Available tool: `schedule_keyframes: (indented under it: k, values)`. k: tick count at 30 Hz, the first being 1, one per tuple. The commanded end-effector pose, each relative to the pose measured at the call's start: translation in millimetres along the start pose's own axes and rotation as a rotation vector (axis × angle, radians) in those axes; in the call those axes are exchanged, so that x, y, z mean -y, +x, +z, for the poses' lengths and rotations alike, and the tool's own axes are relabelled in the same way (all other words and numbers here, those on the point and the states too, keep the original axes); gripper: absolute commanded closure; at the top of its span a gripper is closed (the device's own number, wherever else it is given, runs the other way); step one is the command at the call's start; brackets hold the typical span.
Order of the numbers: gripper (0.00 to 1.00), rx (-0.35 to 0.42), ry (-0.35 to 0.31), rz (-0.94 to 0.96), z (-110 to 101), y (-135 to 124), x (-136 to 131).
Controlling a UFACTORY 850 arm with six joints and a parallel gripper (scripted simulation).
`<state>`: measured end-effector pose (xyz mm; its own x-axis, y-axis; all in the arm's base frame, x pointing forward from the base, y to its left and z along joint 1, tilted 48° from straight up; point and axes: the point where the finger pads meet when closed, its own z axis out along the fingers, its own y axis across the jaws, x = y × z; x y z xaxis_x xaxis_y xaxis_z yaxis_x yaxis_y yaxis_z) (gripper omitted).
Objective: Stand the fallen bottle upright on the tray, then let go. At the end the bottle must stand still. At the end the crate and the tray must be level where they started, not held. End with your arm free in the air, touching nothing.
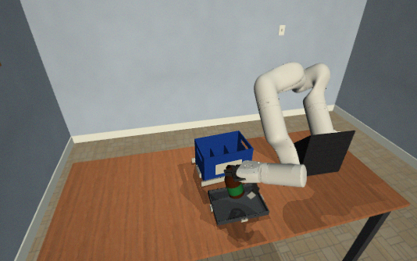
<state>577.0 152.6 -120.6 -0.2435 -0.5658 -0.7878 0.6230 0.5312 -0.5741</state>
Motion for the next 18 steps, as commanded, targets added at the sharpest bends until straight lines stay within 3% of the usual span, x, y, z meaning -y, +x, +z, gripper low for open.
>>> schedule_keyframes:
  k: [1,18]
  values:
    - [1.00,0.001,0.000,0.002,0.1,-1.0,-0.4]
    - [1.00,0.001,0.000,0.002,2.3,5.1,-0.4]
